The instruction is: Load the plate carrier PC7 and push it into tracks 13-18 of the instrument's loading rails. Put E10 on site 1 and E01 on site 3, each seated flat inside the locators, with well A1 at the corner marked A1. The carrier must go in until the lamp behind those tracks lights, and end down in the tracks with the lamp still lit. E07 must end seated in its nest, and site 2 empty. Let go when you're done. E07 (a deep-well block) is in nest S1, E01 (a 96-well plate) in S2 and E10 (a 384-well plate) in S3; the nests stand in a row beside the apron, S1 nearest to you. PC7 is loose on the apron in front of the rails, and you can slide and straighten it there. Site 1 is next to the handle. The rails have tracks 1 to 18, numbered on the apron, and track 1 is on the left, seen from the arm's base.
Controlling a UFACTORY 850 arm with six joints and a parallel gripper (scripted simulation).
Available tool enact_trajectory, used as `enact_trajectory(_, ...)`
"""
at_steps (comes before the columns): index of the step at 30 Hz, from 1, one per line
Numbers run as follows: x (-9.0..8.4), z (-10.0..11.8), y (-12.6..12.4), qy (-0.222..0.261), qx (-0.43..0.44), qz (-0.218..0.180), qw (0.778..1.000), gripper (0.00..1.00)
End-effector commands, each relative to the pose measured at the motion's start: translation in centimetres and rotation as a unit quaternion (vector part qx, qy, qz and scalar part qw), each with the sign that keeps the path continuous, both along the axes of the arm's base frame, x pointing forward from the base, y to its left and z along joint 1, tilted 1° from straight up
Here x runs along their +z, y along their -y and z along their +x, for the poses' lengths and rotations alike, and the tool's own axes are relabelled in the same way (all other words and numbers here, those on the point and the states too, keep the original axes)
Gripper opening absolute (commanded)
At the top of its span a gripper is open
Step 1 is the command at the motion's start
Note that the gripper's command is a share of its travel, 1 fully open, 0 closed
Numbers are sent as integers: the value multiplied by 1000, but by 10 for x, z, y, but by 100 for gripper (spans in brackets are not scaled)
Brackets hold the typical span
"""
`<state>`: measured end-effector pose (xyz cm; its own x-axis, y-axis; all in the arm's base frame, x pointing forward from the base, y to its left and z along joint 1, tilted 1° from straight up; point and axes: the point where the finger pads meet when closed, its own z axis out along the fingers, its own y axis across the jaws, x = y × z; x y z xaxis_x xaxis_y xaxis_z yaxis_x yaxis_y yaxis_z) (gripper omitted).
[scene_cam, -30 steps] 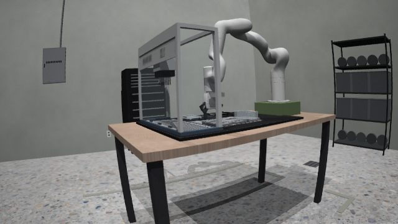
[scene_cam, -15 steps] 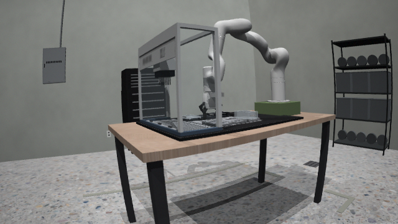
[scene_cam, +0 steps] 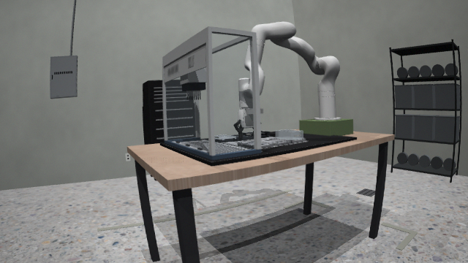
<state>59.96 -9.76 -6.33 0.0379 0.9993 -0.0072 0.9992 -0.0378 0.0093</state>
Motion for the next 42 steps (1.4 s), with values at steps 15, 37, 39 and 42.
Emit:
enact_trajectory(15, 1, 1, -6, 1, 0, 0, 1000, 100)
enact_trajectory(37, 14, 1, -10, 1, 0, 0, 1000, 100)
enact_trajectory(39, 17, 1, -10, 1, 0, 0, 1000, 100)
enact_trajectory(42, 22, 1, -10, 1, 0, 0, 1000, 100)
